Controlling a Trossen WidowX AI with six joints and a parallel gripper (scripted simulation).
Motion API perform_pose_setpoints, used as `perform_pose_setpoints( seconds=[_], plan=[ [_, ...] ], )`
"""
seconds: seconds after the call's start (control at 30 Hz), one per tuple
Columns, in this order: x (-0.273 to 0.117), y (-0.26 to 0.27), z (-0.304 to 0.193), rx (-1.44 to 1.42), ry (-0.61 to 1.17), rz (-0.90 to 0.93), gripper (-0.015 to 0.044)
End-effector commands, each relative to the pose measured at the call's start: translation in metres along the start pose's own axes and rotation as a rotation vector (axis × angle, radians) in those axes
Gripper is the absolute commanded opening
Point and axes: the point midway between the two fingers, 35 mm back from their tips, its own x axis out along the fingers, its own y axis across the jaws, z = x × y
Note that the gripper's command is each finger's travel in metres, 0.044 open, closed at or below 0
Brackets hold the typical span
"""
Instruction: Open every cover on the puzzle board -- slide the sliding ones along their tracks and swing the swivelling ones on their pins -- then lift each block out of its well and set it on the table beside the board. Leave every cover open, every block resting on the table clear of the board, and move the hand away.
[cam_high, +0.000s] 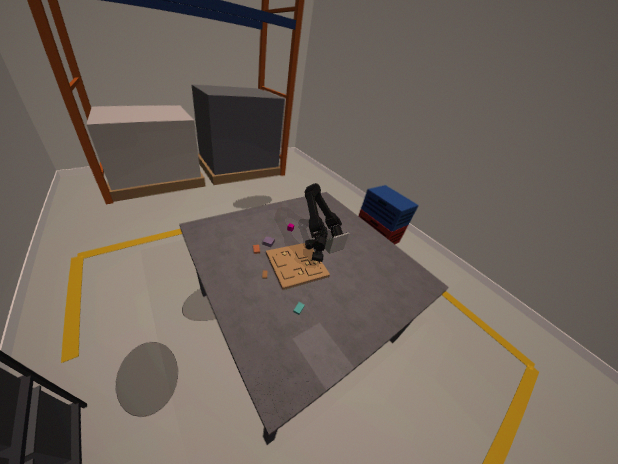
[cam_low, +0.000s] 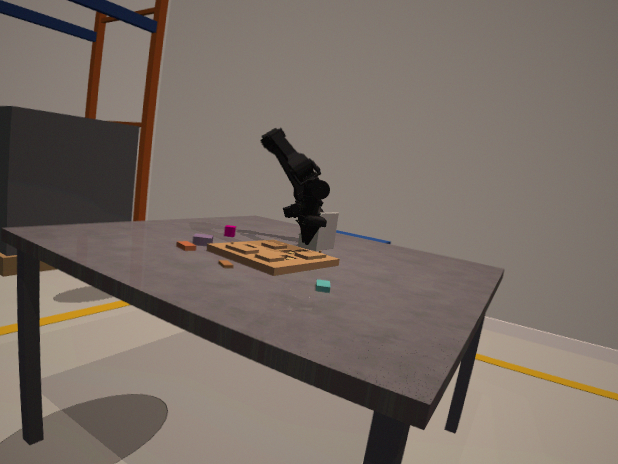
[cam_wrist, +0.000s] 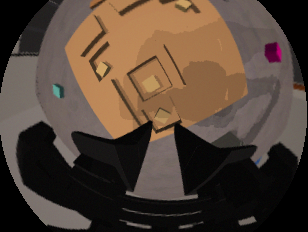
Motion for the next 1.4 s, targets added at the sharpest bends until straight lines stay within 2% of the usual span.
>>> perform_pose_setpoints(
  seconds=[0.0,0.7,1.37],
  plan=[
    [0.0003,0.0001,-0.0001,0.072,-0.002,0.001,0.0144],
    [0.0003,0.0001,-0.0004,0.381,-0.002,0.001,0.0144],
    [0.0076,0.0006,-0.0003,0.394,-0.002,0.001,0.0144]
  ],
)
